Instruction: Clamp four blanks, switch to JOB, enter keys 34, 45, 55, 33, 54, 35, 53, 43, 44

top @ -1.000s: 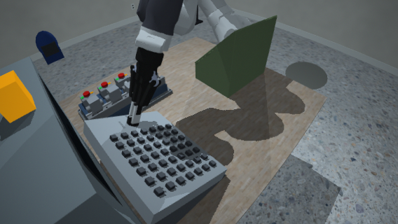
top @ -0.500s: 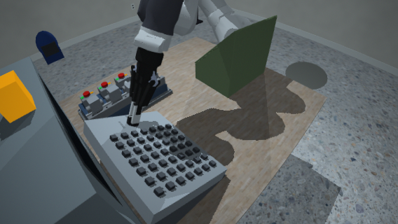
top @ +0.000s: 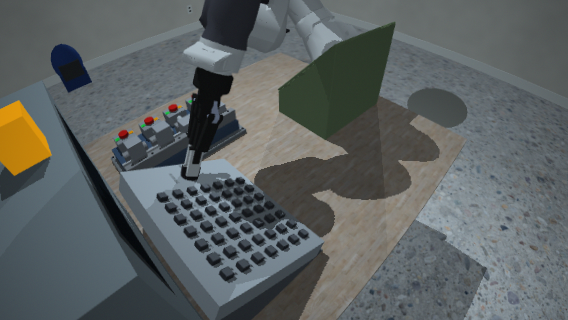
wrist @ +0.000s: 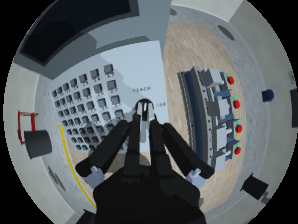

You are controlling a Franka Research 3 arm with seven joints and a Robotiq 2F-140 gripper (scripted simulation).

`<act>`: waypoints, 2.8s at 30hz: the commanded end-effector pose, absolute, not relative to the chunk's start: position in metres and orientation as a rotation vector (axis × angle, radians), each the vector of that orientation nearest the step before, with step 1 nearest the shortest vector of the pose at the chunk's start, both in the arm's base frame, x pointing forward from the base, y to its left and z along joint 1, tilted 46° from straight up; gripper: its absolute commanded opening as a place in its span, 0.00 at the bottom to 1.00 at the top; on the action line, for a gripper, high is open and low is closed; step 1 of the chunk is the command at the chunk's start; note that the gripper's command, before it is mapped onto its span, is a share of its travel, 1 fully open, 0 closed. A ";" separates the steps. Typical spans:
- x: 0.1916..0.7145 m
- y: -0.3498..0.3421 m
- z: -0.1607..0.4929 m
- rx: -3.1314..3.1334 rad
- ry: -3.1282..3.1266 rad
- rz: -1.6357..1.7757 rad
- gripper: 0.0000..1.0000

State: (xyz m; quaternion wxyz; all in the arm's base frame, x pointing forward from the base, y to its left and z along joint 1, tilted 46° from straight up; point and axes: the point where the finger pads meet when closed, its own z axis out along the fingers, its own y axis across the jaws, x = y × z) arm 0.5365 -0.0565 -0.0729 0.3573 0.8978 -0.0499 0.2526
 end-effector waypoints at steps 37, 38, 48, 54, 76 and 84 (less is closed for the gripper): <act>0.537 -0.057 -0.073 2.083 -1.490 1.160 0.00; 0.537 -0.057 -0.073 2.071 -1.517 1.168 0.00; 0.537 -0.057 -0.073 1.985 -1.699 1.220 0.00; 0.537 -0.057 -0.073 1.958 -1.752 1.235 0.00; 0.537 -0.057 -0.073 1.942 -1.781 1.243 0.00; 0.537 -0.057 -0.073 1.942 -1.781 1.243 0.00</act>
